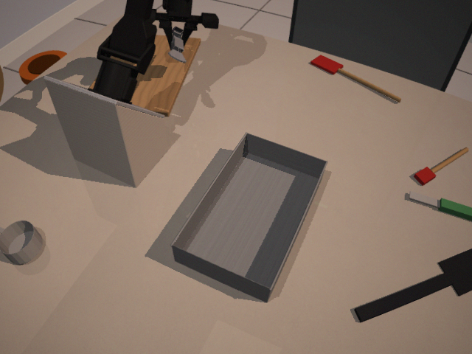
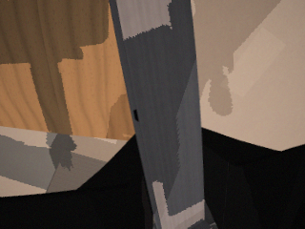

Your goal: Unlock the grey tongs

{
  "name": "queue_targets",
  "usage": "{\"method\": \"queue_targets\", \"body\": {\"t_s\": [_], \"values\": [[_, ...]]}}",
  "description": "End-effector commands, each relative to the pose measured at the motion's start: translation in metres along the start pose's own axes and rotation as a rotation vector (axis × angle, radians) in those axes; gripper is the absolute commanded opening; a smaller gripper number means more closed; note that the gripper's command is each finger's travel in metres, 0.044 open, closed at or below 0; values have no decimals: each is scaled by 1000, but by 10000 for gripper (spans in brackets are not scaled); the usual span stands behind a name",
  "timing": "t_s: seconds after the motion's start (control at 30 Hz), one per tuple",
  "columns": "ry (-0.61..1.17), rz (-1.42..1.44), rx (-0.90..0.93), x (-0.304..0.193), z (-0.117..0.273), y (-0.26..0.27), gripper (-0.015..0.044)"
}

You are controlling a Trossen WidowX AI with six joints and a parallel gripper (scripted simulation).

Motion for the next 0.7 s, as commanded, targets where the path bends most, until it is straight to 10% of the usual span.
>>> {"method": "queue_targets", "body": {"t_s": [0.0, 0.67], "values": [[-5, -24, -21, 7, 2, 7, -150], [-83, -134, -100, 35, 18, 55, -150]]}}
Point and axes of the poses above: the point midway between the two fingers, 35 mm back from their tips, its own z axis back along the fingers, its own y axis across the jaws, x = y × z, the point moved 10 cm from there along z, back along the fingers, and after that the axes turned 13 degrees about z, right-handed, at the moved point
